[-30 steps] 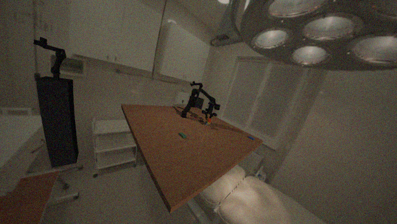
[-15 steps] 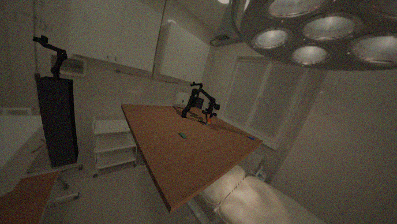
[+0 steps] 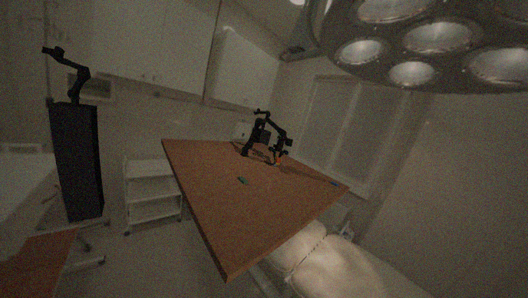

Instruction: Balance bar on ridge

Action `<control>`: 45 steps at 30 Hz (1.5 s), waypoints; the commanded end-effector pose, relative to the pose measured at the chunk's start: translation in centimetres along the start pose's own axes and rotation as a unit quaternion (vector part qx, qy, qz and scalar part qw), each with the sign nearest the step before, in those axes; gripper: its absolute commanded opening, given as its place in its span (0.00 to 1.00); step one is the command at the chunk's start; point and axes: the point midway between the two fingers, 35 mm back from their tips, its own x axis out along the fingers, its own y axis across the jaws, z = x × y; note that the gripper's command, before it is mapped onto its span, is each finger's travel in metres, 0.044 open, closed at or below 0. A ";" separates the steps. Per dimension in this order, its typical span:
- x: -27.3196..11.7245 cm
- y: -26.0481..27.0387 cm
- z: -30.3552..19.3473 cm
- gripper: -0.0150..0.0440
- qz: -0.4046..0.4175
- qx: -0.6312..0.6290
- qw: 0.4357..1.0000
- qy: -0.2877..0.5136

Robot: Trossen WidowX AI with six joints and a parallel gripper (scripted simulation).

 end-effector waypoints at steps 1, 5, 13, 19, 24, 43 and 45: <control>0.0 0.0 0.0 0.55 0.000 0.000 1.000 0.000; 0.0 0.0 0.0 0.57 0.000 0.000 1.000 0.000; 0.0 0.0 0.0 0.57 0.000 0.000 1.000 0.000; 0.0 0.0 0.0 0.75 0.000 0.000 1.000 0.000; 0.0 0.0 0.0 0.97 0.000 0.000 1.000 0.000; -10.0 0.0 0.0 1.00 0.000 0.000 1.000 0.000; -10.0 0.0 0.0 1.00 0.000 0.000 1.000 0.000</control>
